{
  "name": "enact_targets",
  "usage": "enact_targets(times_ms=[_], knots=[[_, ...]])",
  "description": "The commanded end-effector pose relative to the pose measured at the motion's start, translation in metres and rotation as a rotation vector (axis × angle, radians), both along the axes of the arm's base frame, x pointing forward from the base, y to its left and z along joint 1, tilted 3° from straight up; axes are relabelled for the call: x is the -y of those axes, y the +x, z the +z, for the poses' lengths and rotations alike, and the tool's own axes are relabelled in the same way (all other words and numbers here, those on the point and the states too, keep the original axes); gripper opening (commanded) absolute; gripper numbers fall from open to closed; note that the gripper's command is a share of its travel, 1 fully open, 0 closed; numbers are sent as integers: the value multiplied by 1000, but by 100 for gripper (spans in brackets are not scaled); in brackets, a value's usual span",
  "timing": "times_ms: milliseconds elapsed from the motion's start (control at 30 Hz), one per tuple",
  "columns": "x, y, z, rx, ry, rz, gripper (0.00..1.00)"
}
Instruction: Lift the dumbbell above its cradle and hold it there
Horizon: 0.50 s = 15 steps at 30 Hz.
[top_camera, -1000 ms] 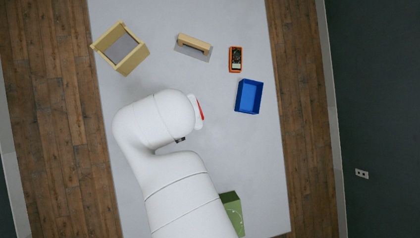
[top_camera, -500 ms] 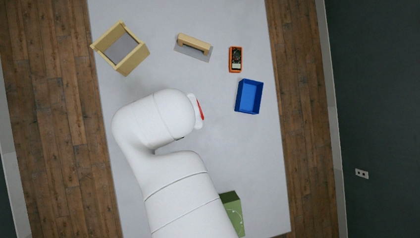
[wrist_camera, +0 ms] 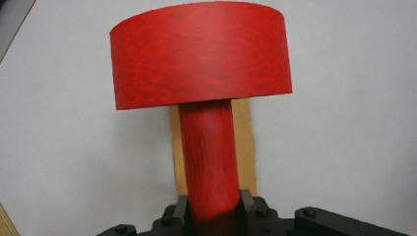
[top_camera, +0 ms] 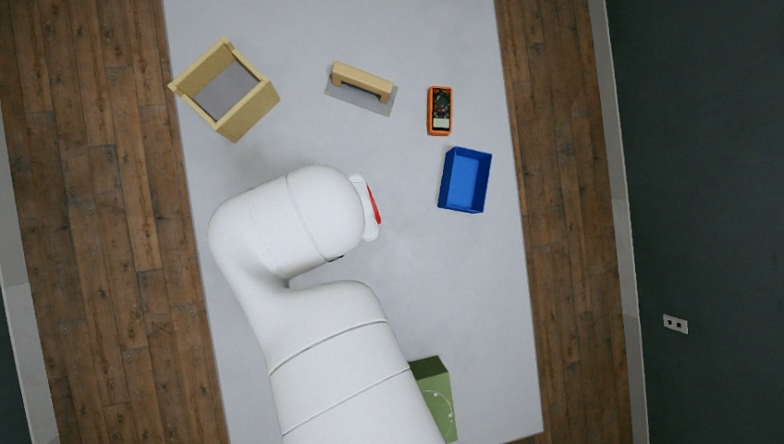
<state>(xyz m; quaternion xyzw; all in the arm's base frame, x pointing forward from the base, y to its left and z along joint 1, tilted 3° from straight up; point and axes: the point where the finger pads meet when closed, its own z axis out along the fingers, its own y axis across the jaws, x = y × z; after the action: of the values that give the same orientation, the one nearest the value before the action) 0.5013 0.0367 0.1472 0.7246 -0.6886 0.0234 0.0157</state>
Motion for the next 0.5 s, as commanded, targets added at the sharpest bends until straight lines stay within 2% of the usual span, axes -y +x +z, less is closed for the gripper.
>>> enact_targets(times_ms=[0,467], knots=[[0,-2,0,-4,0,0,10],[0,-2,2,-4,0,0,10]])
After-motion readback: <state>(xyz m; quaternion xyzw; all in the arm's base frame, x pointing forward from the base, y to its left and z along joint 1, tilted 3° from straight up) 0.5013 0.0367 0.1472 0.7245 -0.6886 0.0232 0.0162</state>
